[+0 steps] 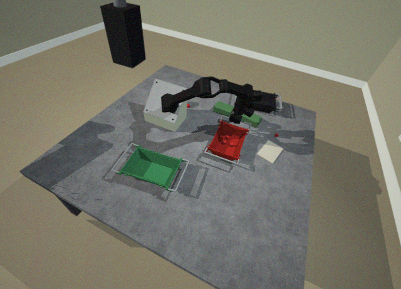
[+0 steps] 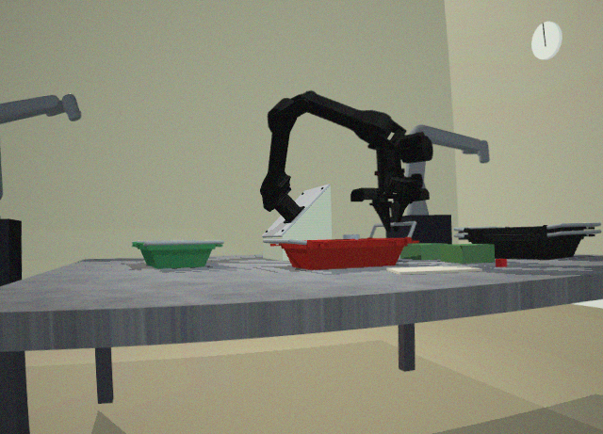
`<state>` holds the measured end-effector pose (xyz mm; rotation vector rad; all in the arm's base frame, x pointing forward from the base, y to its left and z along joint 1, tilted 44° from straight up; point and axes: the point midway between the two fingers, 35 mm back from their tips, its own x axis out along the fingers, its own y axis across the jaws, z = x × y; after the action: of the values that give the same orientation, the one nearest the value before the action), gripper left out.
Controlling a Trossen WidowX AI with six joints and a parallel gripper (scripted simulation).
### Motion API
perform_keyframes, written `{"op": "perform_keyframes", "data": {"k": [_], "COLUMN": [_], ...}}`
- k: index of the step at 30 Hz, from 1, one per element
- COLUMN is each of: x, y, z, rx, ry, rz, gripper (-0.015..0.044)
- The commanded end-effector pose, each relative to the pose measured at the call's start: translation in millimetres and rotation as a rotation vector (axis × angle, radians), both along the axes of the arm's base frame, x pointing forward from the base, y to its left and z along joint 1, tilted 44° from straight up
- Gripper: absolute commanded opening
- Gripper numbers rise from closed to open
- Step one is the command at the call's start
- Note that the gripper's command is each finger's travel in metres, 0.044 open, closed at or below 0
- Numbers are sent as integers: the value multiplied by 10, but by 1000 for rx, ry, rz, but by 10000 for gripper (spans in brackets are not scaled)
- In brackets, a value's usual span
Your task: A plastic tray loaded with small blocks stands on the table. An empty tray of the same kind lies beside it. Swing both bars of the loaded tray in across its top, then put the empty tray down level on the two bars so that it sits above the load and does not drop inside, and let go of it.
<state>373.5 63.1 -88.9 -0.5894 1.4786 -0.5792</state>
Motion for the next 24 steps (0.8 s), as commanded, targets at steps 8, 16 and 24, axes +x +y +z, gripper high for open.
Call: {"op": "perform_keyframes", "data": {"k": [8, 16, 24], "x": [7, 12, -10], "y": [-483, -332, -216], "z": [159, 305, 364], "rx": [-14, -12, -18], "ry": [-1, -1, 8], "rz": [-16, -16, -9], "gripper": [82, 82, 82]}}
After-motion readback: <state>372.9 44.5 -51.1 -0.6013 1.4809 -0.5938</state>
